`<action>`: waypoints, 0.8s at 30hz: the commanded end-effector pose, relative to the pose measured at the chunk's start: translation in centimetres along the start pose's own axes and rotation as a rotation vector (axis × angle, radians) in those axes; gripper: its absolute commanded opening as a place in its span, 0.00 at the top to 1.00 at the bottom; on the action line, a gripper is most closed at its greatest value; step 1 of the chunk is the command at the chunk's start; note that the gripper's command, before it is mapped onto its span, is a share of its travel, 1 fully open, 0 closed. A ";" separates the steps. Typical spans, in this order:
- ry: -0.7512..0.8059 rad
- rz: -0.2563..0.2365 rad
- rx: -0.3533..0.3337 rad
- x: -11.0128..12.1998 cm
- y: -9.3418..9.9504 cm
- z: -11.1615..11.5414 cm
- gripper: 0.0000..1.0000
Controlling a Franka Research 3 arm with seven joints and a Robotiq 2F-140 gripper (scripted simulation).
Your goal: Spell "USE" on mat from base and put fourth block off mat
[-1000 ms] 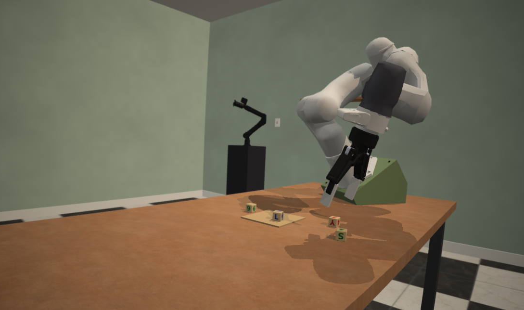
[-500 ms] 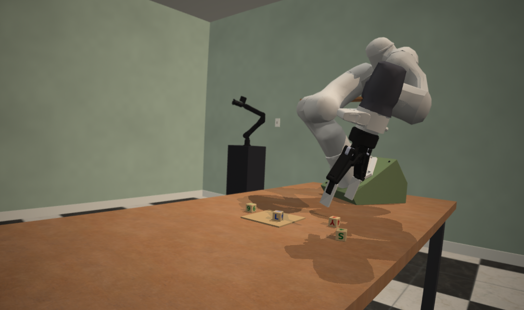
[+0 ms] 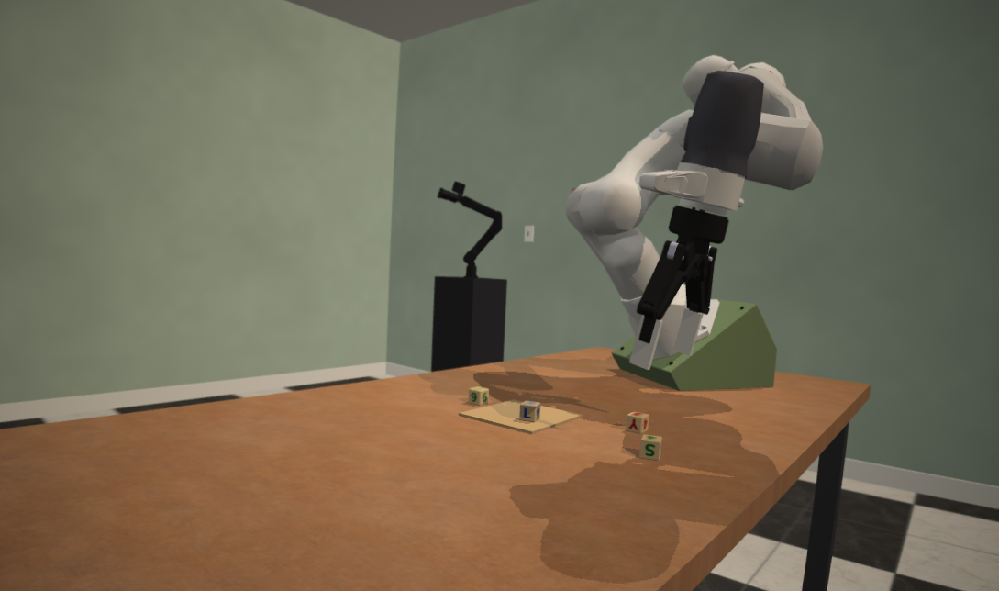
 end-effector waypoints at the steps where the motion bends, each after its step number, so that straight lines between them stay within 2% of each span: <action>1: 0.112 0.026 -0.076 -1.9 3.7 0.0 0.00; 4: 0.153 0.038 -0.134 -3.5 6.2 -0.3 0.00; 6: 0.153 0.038 -0.134 -3.5 6.2 -0.3 0.00; 8: 0.194 0.049 -0.191 -5.2 8.5 -0.9 0.00; 13: 0.253 0.063 -0.272 -8.0 11.5 -2.5 0.00; 21: 0.341 0.083 -0.388 -12.7 14.5 -6.2 0.00; 23: 0.341 0.083 -0.388 -12.7 14.5 -6.2 0.00; 24: 0.365 0.089 -0.419 -14.2 15.0 -7.5 0.00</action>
Point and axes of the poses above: the point where the finger pads meet when closed, its own y axis back along the fingers, its own x axis across the jaws, z = x × y, the point moved 10 cm from there along y, back along the fingers, and after that the axes turned 6 degrees about -y, right-handed, at the moved point
